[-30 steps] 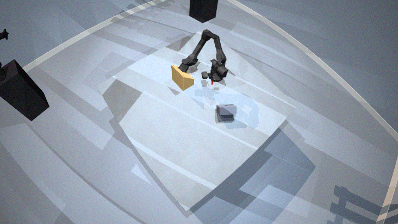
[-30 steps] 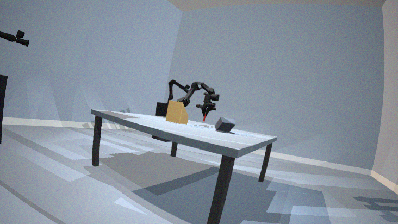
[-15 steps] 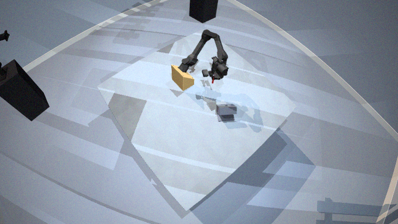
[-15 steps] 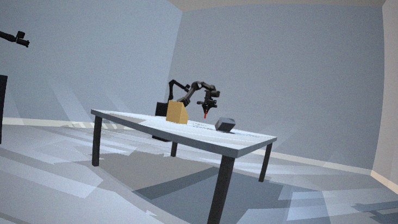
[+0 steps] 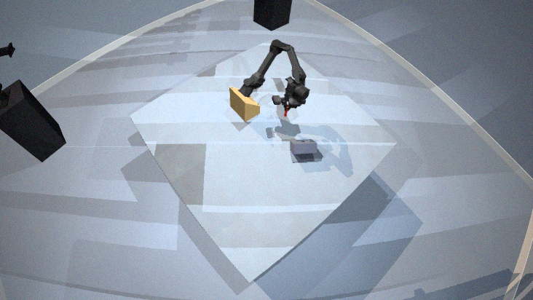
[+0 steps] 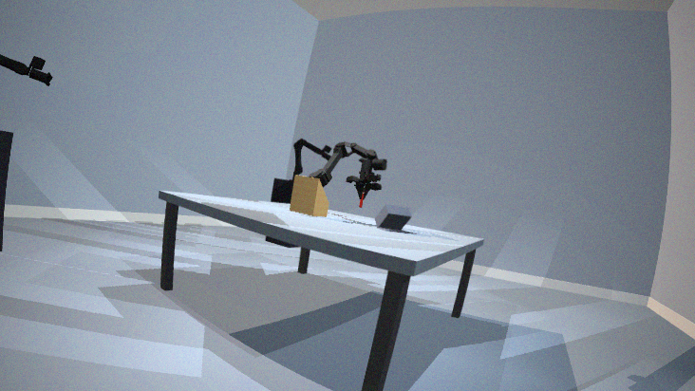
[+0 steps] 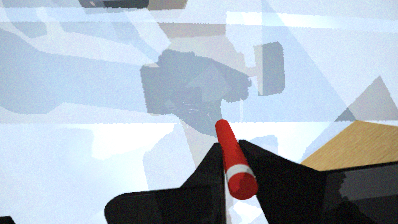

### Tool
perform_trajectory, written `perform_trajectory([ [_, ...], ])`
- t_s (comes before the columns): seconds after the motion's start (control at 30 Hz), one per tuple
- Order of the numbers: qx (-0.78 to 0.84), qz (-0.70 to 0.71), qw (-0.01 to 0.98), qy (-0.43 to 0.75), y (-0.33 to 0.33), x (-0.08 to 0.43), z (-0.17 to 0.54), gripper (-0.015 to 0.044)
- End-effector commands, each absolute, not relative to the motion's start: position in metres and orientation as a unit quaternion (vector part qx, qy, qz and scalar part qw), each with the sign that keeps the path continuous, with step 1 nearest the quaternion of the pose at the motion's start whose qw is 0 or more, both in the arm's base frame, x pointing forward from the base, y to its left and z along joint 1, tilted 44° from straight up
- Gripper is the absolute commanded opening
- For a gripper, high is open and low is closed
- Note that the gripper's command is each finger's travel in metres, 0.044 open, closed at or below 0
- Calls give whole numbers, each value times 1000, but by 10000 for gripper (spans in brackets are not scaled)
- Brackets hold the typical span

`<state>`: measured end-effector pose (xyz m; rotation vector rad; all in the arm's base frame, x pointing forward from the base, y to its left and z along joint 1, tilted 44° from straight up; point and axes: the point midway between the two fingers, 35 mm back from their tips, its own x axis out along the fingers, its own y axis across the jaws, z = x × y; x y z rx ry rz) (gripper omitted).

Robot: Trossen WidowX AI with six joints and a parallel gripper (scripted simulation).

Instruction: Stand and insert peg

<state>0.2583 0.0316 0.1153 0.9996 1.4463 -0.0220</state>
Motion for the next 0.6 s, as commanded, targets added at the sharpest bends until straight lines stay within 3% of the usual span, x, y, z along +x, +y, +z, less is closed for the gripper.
perform_trajectory([
  [0.0, 433, -24, 652, 622, 29, 265, 115, 0],
  [0.57, 425, -81, 705, 562, 18, 295, 118, 0],
])
